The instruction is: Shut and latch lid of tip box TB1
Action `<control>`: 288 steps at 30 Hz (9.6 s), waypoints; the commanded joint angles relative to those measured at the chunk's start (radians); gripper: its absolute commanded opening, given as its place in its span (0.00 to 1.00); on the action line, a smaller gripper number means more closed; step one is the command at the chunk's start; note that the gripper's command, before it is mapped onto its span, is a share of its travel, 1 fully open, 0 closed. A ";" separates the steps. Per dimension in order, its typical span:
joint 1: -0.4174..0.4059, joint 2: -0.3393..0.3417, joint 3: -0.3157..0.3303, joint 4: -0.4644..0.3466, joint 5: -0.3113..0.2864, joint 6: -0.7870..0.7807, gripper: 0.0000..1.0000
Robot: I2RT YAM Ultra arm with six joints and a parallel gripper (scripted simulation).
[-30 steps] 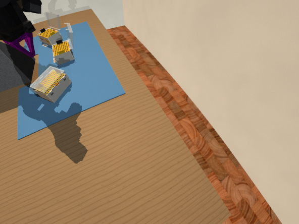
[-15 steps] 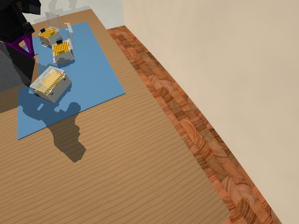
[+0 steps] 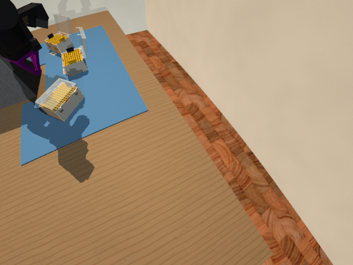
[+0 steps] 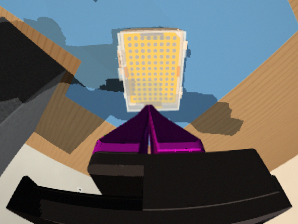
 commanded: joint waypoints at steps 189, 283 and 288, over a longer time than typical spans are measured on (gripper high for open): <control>0.135 -0.022 -0.362 0.455 -0.090 0.142 0.00; 0.030 -0.100 -0.257 0.212 -0.031 0.035 0.00; 0.030 -0.100 -0.257 0.212 -0.031 0.035 0.00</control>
